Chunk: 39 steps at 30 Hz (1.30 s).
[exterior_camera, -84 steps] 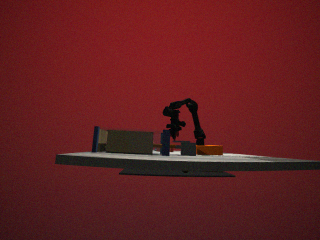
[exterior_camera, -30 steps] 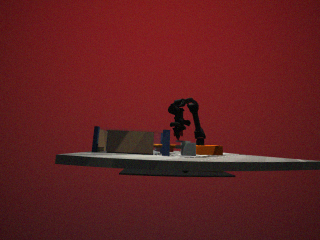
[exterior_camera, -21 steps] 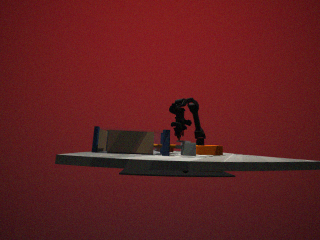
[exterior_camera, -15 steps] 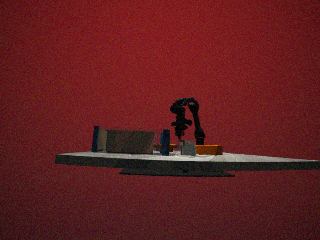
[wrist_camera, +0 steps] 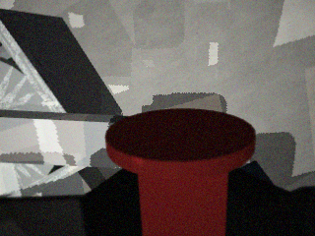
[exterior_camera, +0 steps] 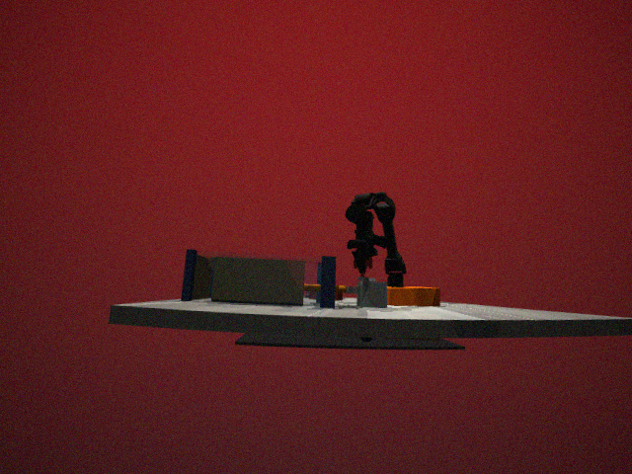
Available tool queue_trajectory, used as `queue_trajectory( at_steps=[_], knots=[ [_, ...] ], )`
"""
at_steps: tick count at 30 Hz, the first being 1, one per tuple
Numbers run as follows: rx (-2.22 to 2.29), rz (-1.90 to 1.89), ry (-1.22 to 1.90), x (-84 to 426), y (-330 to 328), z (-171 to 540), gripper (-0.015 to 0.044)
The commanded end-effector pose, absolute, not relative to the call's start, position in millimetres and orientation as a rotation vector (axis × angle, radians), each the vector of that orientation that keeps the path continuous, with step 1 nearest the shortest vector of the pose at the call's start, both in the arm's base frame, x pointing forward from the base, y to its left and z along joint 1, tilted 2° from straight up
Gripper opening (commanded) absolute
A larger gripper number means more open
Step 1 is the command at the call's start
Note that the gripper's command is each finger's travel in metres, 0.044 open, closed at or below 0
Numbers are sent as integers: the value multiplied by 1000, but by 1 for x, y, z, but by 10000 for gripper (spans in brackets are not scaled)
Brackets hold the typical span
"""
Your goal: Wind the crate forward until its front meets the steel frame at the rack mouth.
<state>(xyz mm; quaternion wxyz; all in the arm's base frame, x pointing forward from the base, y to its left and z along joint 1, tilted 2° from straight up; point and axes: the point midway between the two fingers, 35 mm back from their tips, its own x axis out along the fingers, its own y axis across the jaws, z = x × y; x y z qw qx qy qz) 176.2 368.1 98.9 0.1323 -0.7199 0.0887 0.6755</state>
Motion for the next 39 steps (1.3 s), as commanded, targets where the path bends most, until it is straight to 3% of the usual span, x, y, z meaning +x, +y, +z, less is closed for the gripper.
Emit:
queue_trajectory(
  at_steps=[1, 39],
  knots=[
    [-2058, 2010, 238, 155, 374, 98, 0],
    [-2055, 2014, 239, 106, 371, 96, 0]
  ],
)
